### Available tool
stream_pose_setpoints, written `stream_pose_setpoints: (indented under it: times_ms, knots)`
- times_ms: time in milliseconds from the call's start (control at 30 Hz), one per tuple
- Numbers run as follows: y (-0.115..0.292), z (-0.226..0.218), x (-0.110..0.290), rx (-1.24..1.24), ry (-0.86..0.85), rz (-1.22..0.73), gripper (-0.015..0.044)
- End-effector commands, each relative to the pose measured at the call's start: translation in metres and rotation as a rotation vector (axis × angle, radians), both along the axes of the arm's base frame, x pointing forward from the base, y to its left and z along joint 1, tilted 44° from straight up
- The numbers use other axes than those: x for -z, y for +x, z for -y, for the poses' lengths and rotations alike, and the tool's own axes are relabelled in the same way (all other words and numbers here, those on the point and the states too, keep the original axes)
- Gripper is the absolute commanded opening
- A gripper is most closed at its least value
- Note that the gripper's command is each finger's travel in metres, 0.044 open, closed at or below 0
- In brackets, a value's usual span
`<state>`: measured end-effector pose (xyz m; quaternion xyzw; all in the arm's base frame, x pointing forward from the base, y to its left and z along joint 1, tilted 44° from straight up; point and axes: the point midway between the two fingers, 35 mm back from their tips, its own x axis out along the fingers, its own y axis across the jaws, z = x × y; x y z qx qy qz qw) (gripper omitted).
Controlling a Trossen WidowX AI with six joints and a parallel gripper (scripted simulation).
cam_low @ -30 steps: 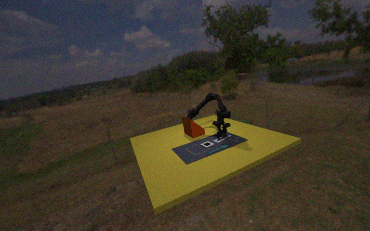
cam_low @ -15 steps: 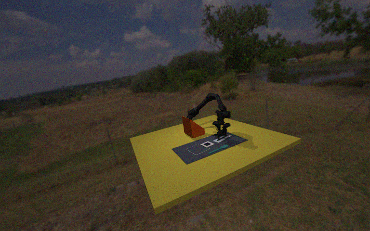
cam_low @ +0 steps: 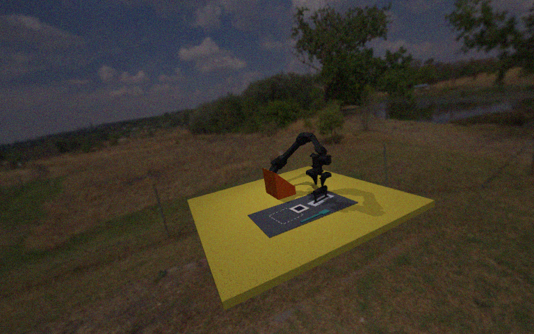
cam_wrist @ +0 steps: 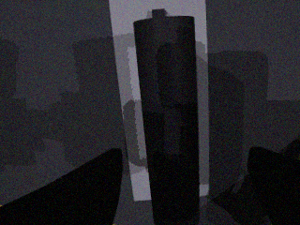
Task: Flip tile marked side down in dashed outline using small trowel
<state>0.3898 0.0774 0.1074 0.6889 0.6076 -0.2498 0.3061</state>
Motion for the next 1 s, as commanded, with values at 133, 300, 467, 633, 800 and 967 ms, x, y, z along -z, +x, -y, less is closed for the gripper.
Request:
stream_pose_setpoints:
  times_ms: [133,300,467,633,800,967]
  knots:
    - [0.004,0.001,-0.003,-0.058,-0.009,0.054,0.0270]
    - [0.004,-0.002,0.000,-0.058,-0.009,0.054,0.0270]
    - [0.006,-0.008,0.006,-0.058,-0.009,0.054,0.0270]
    - [0.007,-0.013,0.012,-0.058,-0.009,0.054,0.0270]
    - [0.008,-0.019,0.017,-0.058,-0.009,0.054,0.0270]
    - [0.009,-0.024,0.023,-0.058,-0.008,0.055,0.0270]
